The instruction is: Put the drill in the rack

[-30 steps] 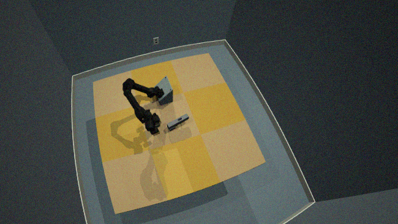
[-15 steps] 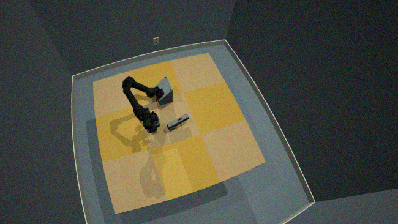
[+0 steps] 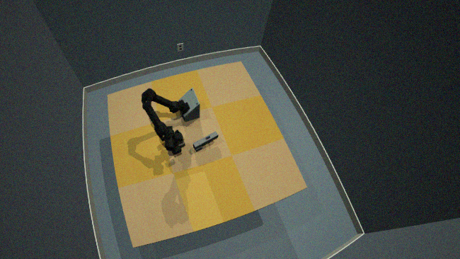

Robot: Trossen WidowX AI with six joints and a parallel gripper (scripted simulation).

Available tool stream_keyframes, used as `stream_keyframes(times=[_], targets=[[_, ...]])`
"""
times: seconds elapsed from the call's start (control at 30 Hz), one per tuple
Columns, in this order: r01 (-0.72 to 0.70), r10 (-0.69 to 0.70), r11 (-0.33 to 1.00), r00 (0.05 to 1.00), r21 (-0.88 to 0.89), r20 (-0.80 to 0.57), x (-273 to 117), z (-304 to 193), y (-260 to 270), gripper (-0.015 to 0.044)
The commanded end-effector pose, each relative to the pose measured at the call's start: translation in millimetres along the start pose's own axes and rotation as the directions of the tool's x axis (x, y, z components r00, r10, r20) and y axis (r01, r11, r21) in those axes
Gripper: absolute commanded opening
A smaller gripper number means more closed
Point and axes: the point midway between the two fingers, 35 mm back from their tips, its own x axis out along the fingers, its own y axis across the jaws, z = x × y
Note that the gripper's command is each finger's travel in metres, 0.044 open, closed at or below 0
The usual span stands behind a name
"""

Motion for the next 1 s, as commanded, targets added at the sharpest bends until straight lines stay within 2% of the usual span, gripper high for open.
stream_keyframes(times=[0.0,0.77,0.97], targets=[[0.003,-0.003,1.000,1.000,-0.007,0.005,3.6,1.0,-0.2,0.0000],[0.002,-0.002,1.000,1.000,-0.007,0.003,31.2,1.1,-0.3,0.0000],[0.000,0.000,1.000,1.000,-0.001,-0.002,26.4,-1.1,-0.2,0.0157]])
